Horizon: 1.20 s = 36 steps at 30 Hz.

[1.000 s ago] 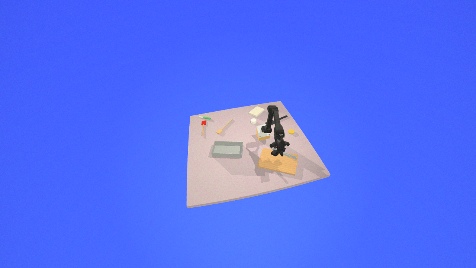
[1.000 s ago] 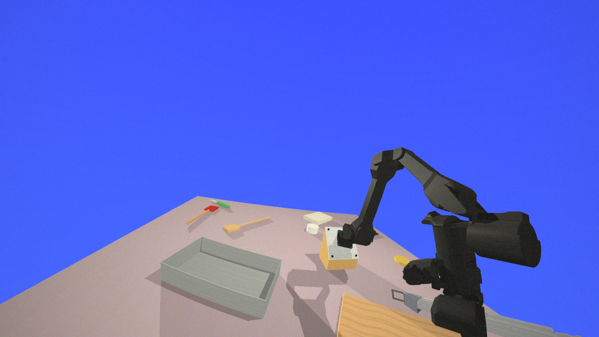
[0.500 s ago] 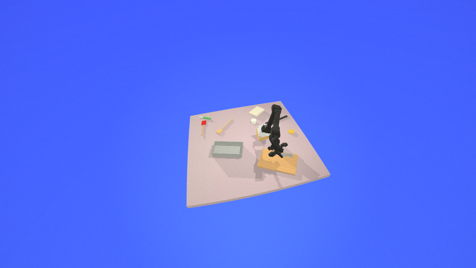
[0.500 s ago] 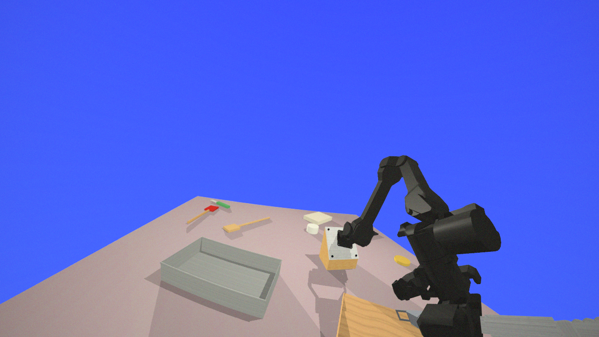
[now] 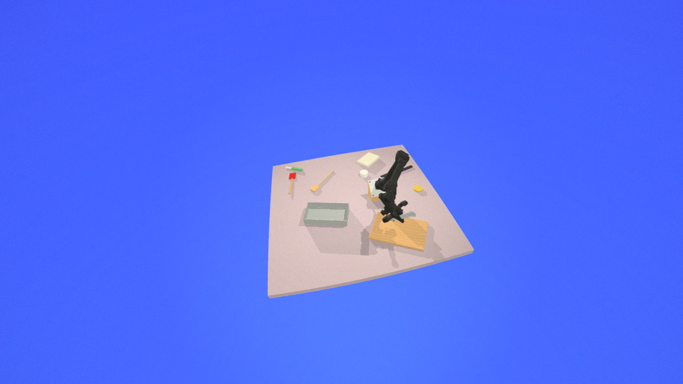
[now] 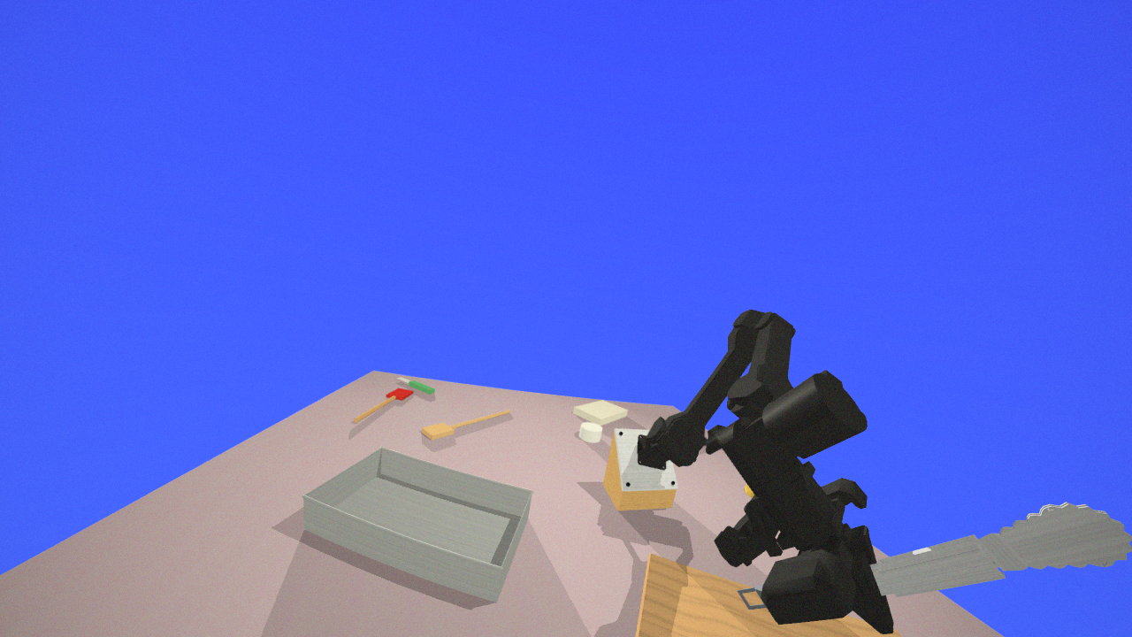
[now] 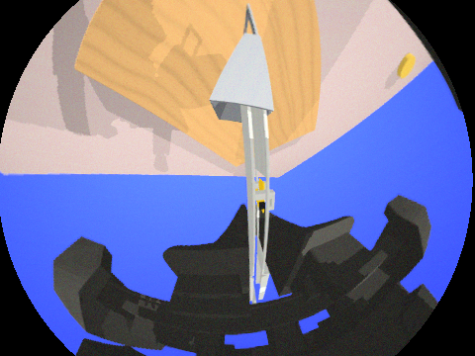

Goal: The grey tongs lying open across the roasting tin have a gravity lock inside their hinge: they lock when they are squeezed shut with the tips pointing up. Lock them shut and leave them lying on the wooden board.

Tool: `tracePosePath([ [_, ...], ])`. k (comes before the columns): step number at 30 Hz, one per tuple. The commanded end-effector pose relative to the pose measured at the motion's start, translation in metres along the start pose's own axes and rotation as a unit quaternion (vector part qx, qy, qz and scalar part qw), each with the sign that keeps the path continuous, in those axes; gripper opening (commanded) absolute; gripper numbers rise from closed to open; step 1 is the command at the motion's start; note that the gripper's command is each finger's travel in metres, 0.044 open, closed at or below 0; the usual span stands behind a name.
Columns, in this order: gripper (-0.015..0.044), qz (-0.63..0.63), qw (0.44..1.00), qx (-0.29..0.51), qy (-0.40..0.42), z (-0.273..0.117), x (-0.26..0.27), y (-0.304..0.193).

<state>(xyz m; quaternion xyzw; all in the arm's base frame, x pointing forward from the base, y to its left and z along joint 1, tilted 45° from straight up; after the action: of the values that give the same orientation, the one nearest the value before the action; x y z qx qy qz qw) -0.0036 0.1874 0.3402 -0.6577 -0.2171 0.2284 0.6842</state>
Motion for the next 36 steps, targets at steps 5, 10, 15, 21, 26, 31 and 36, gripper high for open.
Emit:
tracePosePath([
  [5,-0.015,-0.031,0.999,0.01,-0.037,-0.017,-0.006,0.013],
  [10,-0.015,-0.051,0.997,0.002,-0.062,-0.028,-0.011,0.027],
  [15,-0.015,-0.06,0.995,-0.008,-0.074,-0.034,-0.014,0.036],
  [21,-0.015,-0.06,0.995,-0.008,-0.074,-0.034,-0.014,0.036],
  [26,-0.015,-0.06,0.995,-0.008,-0.074,-0.034,-0.014,0.036],
  [31,-0.015,-0.06,0.995,-0.008,-0.074,-0.034,-0.014,0.036],
  [36,-0.015,-0.06,0.995,-0.008,-0.074,-0.034,-0.014,0.036],
])
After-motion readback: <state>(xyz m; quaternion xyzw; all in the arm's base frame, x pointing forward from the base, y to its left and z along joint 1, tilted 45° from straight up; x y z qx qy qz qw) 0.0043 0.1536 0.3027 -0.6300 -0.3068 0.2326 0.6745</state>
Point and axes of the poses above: the point midway between the two fingers, 35 mm back from their tips, its own z axis out along the fingers, its own x axis across the jaws, y = z × x, the point moved 5 cm from there along -z, back along the fingers, and after that the axes turned 15 degrees about z, right-handed, at the moved point
